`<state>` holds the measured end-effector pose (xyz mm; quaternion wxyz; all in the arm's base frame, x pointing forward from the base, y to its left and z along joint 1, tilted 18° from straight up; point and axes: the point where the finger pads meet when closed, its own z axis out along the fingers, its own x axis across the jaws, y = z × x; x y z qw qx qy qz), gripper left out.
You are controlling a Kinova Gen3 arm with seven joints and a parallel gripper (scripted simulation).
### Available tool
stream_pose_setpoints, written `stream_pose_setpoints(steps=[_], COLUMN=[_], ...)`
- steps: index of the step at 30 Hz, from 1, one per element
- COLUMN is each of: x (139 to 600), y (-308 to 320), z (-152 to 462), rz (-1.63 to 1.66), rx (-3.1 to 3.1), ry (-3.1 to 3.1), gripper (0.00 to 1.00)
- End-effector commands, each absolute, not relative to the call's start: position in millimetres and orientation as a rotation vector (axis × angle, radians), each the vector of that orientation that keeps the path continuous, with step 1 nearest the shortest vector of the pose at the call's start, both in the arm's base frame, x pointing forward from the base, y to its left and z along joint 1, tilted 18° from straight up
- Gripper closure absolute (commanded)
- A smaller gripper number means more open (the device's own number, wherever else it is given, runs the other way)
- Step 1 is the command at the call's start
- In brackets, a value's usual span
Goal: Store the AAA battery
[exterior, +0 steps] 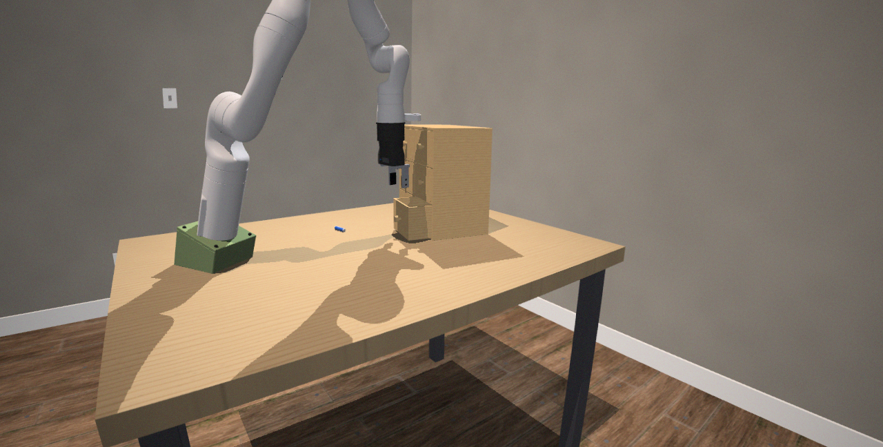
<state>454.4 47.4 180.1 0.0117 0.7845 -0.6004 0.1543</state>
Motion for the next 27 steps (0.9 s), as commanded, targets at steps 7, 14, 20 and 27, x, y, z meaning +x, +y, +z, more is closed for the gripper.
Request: stream_pose_setpoints(steps=[7,14,20,27], x=[453,444,428,410], y=[48,50,54,59], z=[182,187,197,208], rz=[0.483,0.484,0.485,0.485], rx=[2.444,2.419,2.373,2.322], ry=[-1.878,-1.913,-1.973,-2.037], gripper=[0.00,0.00,0.00,0.00])
